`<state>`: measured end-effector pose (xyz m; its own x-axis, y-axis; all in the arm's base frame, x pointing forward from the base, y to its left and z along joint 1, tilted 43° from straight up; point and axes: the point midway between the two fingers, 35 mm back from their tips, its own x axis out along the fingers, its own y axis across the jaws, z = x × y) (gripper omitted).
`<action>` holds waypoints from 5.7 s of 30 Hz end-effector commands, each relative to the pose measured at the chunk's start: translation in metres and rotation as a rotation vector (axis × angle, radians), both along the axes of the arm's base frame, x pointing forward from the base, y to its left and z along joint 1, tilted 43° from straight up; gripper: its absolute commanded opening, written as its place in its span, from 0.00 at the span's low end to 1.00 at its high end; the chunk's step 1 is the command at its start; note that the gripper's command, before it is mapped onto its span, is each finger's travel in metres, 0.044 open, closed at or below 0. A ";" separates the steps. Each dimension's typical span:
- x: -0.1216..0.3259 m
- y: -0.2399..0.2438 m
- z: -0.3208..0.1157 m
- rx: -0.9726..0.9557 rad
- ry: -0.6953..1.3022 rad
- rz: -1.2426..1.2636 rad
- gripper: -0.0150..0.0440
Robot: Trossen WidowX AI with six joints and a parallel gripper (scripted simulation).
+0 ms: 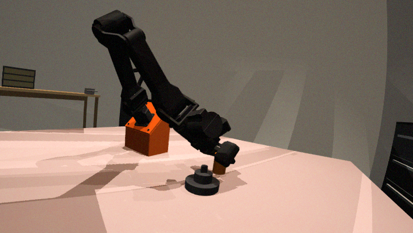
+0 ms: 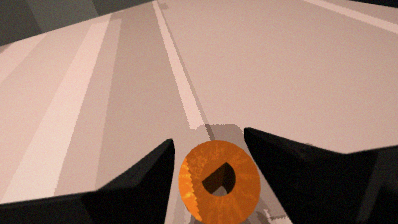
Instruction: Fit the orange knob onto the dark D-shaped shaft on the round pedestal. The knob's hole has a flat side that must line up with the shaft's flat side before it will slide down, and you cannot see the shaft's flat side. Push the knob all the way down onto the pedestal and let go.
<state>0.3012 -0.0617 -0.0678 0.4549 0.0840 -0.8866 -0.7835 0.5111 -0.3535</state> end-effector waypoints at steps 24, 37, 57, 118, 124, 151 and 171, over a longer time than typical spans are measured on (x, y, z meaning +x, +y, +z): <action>0.010 0.055 0.059 0.003 -0.002 0.000 1.00; 0.003 0.061 0.053 -0.470 0.473 -0.306 1.00; 0.010 0.069 0.077 -0.773 0.497 -0.369 1.00; 0.003 0.012 0.014 -0.478 0.084 -1.335 1.00; 0.002 0.005 0.007 -0.479 0.083 -1.335 1.00; -0.002 -0.011 -0.009 -0.482 0.082 -1.335 0.54; 0.013 0.055 0.053 -0.471 0.088 -1.332 0.25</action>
<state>0.3111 -0.0259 -0.0330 -0.1098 -0.6712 -0.7331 0.1514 0.7176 -0.6798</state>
